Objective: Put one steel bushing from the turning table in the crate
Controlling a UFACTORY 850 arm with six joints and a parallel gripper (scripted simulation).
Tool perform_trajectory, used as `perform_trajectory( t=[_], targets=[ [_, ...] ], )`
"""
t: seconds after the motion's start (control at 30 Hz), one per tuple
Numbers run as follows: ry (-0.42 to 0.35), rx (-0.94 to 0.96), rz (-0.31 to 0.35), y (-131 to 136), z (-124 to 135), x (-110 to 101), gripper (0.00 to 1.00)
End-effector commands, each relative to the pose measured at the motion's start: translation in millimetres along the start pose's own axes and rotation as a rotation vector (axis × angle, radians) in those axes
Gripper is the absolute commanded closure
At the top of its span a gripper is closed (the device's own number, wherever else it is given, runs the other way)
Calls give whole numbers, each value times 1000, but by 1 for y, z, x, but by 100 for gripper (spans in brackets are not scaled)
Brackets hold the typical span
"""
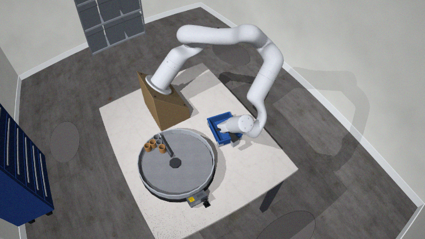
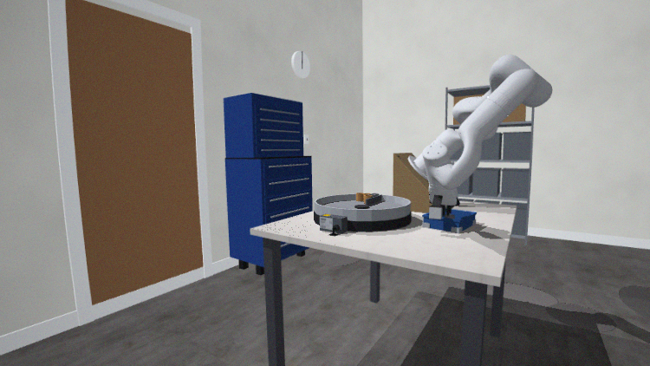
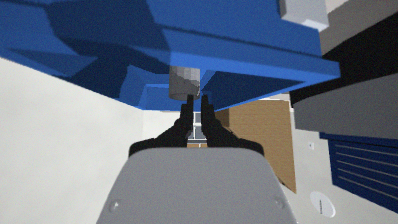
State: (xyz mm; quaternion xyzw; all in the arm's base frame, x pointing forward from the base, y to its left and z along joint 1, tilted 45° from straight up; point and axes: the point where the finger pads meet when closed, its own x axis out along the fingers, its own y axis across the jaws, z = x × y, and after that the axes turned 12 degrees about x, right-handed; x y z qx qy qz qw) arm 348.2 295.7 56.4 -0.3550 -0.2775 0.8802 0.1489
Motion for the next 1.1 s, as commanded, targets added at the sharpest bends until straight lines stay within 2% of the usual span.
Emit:
perform_trajectory(
  t=[0.0,0.27,0.5,0.57,0.83,1.07],
  targets=[
    [1,0,0,0,0,-1,89],
    [1,0,0,1,4,-6,89],
    [1,0,0,5,21,-27,89],
    [1,0,0,5,21,-27,89],
    [1,0,0,9,43,-54,89],
    [1,0,0,10,48,-59,89]
  ],
)
